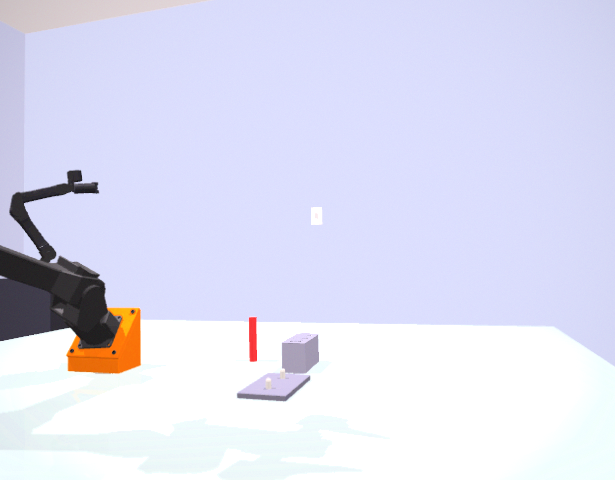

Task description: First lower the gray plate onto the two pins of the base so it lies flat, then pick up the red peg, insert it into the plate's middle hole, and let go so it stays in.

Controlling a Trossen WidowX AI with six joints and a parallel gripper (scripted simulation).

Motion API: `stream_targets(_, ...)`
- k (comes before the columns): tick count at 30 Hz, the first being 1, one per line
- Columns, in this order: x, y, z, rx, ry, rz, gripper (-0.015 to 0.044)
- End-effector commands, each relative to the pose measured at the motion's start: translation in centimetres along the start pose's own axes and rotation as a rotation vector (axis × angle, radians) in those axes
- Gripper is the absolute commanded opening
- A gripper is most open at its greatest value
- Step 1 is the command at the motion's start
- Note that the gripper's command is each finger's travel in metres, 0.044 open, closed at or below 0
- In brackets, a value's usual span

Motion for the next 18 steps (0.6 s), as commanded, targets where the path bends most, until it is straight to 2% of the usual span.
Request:
stream_targets(1,0.0,0.0,0.0,0.0,0.0,0.0,0.0426)
stream_targets(4,-0.1,2.1,-1.4,0.028,0.002,-0.011,0.044)
stream_targets(10,-2.3,8.1,-4.8,0.069,0.126,-0.142,0.044)
stream_targets(18,-9.0,16.6,-10.6,0.019,0.415,-0.38,0.044)
Point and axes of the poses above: the point midway between the two fingers, 35 mm back from their tips, its own z axis back along the fingers, its own y axis across the jaws, x = y × z, the point moved 8 cm from there along z, back along the fingers, and after that the axes turned 9 degrees about -z, right-handed, at the moved point
